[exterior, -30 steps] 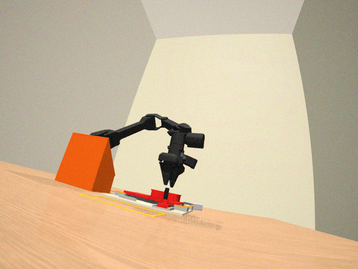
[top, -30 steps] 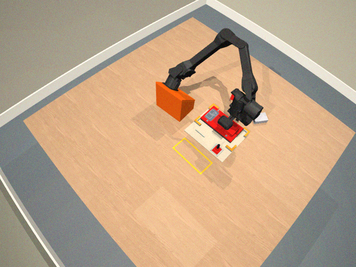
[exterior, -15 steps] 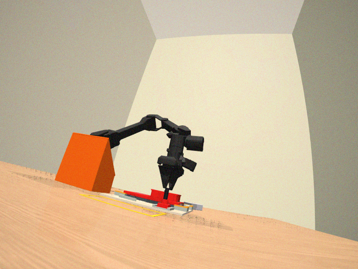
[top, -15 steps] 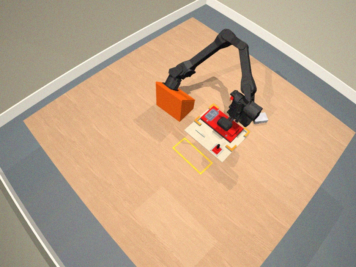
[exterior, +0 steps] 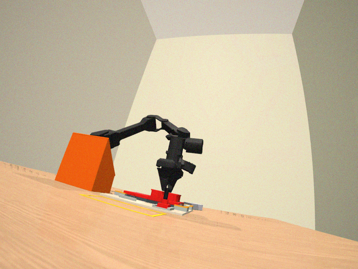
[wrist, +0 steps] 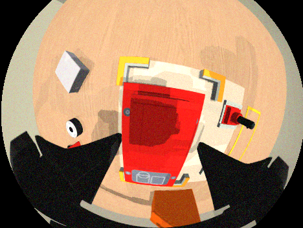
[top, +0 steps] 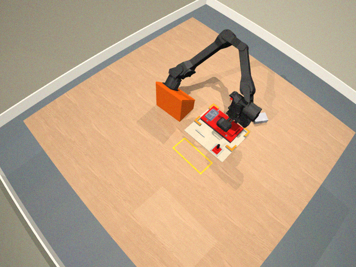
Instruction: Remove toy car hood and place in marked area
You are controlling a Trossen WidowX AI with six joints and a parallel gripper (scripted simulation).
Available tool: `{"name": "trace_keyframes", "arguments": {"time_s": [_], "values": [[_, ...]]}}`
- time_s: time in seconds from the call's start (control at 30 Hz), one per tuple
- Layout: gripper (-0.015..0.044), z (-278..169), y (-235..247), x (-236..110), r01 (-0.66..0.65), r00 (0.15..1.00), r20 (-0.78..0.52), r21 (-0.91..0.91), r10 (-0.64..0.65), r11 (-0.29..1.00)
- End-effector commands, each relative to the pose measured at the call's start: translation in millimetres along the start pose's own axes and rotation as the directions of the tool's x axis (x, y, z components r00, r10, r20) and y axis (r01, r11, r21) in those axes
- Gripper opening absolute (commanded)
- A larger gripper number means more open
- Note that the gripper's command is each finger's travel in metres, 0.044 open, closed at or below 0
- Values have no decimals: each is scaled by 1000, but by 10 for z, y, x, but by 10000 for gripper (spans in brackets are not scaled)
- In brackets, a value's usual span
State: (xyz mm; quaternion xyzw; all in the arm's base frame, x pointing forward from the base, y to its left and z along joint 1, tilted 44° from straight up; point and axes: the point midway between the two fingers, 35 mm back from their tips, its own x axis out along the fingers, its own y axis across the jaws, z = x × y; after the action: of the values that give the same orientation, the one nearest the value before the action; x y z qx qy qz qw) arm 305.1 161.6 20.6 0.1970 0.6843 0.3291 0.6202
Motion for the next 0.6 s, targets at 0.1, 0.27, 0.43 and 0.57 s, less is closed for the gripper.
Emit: {"name": "trace_keyframes", "arguments": {"time_s": [0.1, 0.27, 0.43, 0.57], "values": [[440, -3, 9, 38, -7, 1000, -1, 4, 7, 1000], [440, -2, 9, 63, -7, 1000, -1, 4, 7, 1000], [440, -2, 9, 88, -7, 1000, -1, 4, 7, 1000], [440, -2, 10, 108, -7, 1000, -1, 4, 7, 1000]]}}
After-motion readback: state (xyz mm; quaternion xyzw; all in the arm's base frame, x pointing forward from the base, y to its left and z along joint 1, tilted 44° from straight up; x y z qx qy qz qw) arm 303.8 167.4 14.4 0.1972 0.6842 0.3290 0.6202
